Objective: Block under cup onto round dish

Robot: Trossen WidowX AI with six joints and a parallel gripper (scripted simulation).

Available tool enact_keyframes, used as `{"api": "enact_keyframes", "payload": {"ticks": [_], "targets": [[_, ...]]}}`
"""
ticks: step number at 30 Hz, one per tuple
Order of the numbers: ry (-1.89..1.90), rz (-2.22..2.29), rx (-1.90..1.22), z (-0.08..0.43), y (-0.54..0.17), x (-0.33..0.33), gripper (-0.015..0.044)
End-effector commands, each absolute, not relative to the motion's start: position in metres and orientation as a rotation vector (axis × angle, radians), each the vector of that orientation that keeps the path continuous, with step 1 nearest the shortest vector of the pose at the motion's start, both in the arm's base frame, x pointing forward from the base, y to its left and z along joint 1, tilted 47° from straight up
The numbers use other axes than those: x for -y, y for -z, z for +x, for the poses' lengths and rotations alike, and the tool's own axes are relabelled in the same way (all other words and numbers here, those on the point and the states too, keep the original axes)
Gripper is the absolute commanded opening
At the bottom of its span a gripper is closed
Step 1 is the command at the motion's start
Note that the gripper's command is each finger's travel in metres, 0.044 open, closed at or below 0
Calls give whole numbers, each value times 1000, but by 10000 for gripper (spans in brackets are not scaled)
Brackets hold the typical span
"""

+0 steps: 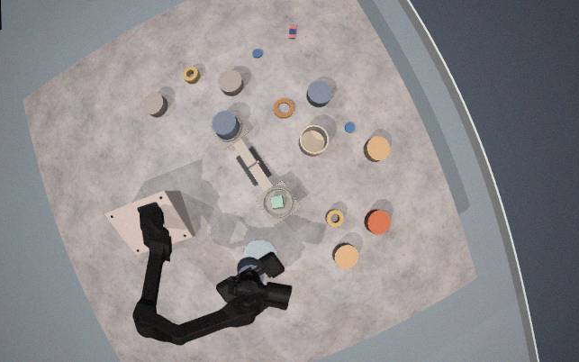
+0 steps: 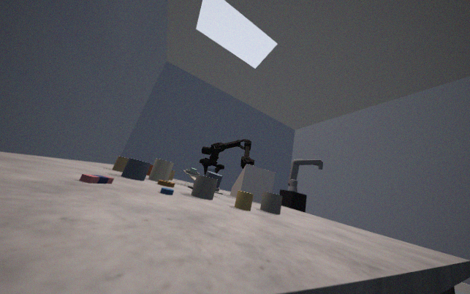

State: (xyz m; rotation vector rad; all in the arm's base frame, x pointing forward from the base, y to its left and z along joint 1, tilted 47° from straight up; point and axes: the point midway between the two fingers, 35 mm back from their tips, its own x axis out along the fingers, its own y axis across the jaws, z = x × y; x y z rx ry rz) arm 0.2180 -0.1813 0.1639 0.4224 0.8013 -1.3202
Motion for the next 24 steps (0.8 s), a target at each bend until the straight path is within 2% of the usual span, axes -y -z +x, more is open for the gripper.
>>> {"api": "enact_keyframes", "payload": {"ticks": [1,8,24], "targets": [[1316,404,-777,192,-169,194,0],[1332,357,-747,156,-172,208,0],[1334,352,-745,157,-146,237,0]]}}
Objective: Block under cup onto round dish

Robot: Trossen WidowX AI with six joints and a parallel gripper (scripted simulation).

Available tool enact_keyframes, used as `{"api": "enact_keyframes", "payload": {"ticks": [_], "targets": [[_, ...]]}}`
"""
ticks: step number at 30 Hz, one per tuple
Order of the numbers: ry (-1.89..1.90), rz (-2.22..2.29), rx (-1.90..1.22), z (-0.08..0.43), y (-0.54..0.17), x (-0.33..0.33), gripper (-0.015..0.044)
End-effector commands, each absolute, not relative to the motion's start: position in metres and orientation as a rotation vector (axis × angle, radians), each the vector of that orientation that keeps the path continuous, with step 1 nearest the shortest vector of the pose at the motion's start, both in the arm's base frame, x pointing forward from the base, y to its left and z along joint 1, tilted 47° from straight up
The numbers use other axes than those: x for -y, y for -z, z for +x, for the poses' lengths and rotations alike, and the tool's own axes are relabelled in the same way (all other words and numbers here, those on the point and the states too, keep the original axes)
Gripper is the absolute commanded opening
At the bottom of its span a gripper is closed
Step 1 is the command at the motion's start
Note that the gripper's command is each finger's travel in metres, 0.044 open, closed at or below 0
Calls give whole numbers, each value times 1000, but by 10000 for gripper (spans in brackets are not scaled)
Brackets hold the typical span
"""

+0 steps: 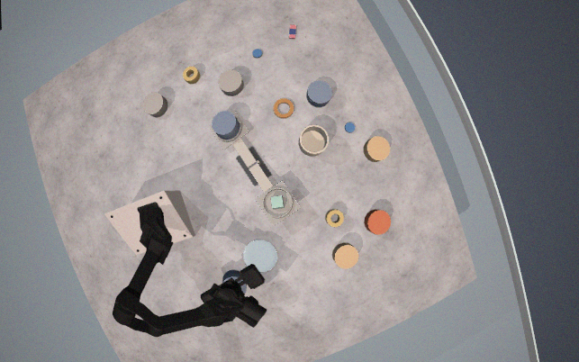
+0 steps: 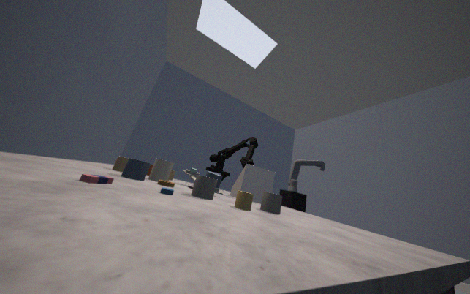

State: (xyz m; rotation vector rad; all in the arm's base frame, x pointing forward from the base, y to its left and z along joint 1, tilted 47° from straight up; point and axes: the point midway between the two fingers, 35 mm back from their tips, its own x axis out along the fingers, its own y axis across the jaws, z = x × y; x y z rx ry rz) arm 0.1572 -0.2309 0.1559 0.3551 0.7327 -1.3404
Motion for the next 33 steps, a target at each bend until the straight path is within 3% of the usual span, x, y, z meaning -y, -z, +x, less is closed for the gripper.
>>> {"api": "enact_keyframes", "payload": {"ticks": [1,19,33], "targets": [[1334,352,-745,157,-146,237,0],[1335,351,-745,158,-132,253,0],[1340,351,-735,158,-139,250,367]]}}
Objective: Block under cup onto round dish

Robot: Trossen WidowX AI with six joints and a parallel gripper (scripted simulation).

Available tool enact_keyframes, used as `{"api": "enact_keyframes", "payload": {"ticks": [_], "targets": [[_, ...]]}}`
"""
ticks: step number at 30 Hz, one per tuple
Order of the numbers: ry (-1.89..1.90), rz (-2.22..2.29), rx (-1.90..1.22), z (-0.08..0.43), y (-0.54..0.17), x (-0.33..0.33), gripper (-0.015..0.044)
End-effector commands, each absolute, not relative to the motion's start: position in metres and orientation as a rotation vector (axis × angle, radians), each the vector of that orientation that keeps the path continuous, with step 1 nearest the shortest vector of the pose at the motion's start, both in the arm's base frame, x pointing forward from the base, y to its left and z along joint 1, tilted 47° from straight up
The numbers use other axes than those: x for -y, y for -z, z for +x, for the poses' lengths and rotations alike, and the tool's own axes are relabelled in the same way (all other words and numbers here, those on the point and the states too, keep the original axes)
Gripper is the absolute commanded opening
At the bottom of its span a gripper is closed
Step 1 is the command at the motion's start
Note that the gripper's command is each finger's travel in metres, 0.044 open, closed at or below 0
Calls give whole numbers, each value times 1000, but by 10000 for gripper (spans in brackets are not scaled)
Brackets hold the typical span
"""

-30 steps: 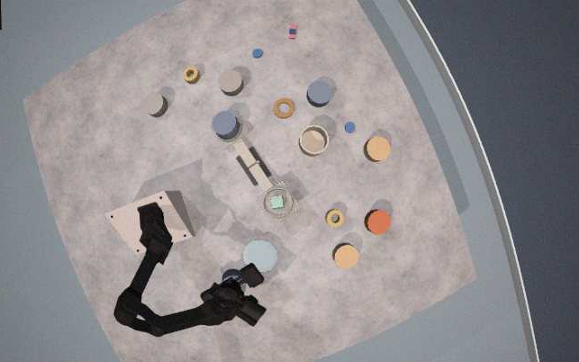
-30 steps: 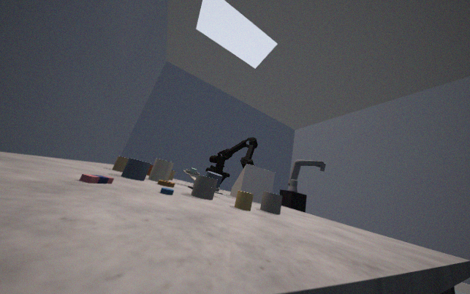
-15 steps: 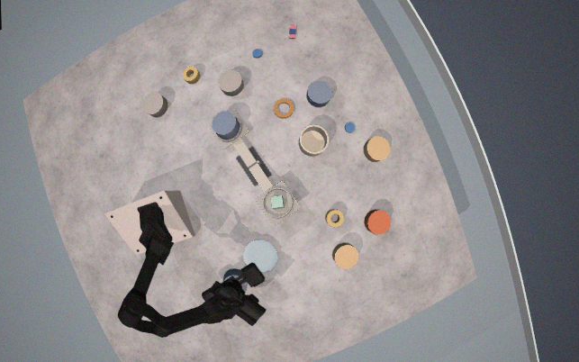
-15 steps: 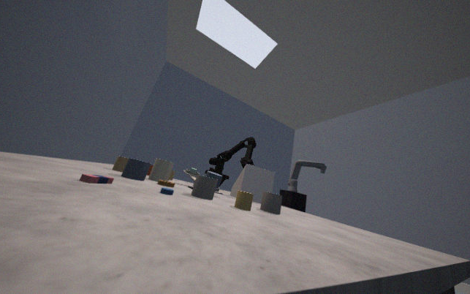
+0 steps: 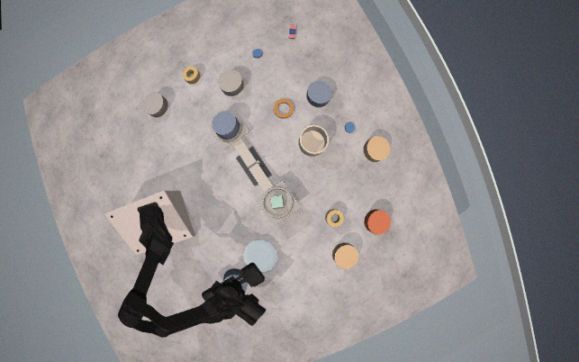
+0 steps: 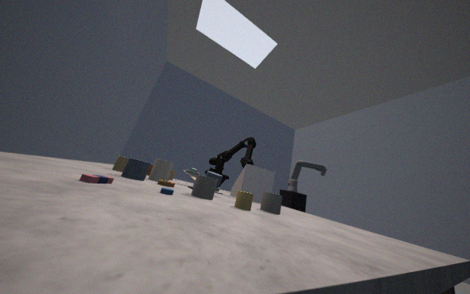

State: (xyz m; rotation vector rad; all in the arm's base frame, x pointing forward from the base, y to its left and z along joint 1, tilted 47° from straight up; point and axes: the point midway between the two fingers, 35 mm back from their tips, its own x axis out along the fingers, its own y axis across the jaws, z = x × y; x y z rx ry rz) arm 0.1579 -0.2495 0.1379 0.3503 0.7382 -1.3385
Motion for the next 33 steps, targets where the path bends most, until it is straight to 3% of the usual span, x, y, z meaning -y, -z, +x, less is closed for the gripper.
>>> {"api": "enact_keyframes", "payload": {"ticks": [1,3,7,14,21,33], "targets": [[1340,351,-735,158,-139,250,394],[1338,354,-737,159,-144,243,440],[1333,355,-746,156,-171,210,440],[1333,355,-746,155,-172,208,440],[1249,344,-726,173,-171,197,260],[1067,124,-920,204,-163,181,260]]}}
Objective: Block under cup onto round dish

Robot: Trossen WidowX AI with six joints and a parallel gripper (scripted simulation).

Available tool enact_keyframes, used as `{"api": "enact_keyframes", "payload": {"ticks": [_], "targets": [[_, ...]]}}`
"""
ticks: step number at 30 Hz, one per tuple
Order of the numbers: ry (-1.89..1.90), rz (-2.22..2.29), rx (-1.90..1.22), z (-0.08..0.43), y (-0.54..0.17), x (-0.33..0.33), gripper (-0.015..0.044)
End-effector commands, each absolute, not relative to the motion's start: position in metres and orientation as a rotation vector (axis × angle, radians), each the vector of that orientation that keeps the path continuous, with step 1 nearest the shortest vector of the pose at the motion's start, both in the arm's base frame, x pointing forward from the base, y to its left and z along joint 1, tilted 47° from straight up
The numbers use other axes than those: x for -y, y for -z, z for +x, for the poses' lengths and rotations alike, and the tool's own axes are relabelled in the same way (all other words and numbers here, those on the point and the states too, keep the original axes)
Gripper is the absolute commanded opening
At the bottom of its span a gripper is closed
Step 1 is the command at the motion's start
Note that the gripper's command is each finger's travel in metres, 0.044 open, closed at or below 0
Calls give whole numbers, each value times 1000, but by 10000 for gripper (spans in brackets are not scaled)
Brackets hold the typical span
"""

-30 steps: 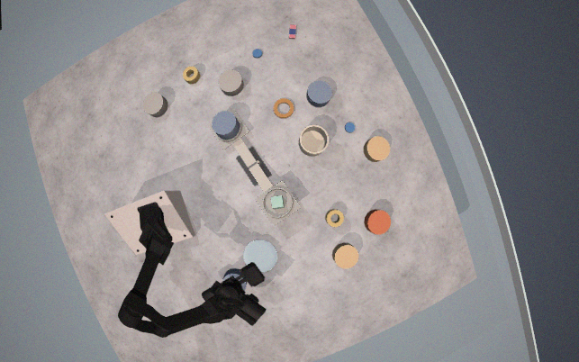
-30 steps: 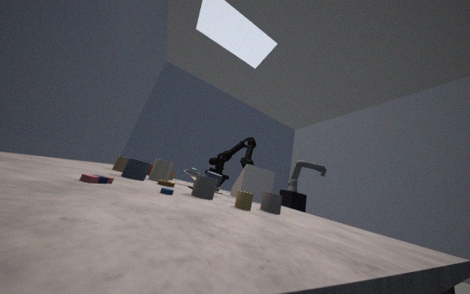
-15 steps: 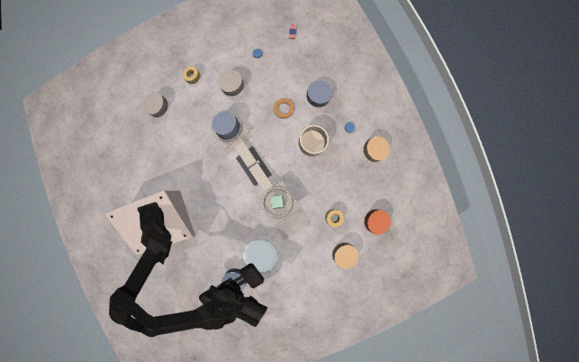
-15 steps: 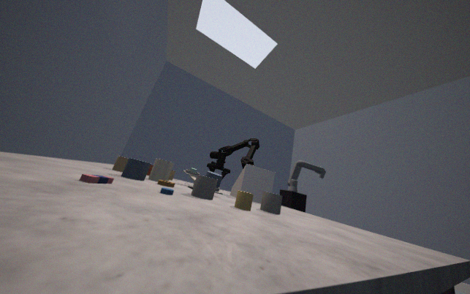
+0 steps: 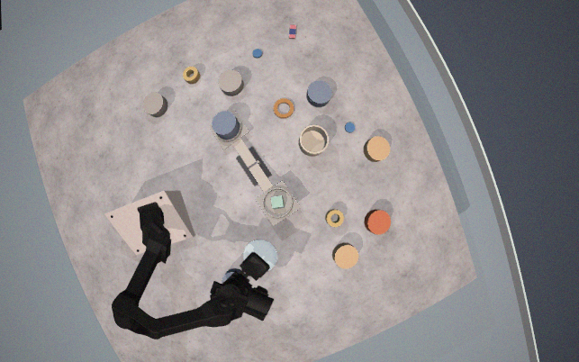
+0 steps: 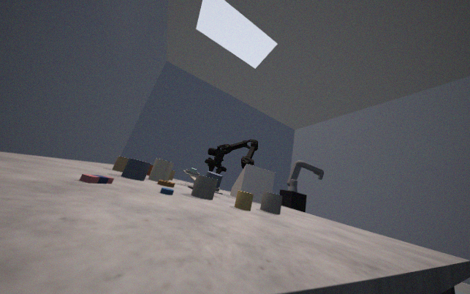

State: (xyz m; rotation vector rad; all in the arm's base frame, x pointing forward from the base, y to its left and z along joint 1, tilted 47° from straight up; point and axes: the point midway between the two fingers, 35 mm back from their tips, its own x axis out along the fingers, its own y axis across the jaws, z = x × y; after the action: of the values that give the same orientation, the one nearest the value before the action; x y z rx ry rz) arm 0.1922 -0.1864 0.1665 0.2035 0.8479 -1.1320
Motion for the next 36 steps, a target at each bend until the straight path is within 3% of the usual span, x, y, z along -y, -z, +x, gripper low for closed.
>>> {"api": "enact_keyframes", "payload": {"ticks": [1,36], "targets": [[1049,101,-940,206,-162,180,260],[369,-779,-1469,291,-124,120,260]]}}
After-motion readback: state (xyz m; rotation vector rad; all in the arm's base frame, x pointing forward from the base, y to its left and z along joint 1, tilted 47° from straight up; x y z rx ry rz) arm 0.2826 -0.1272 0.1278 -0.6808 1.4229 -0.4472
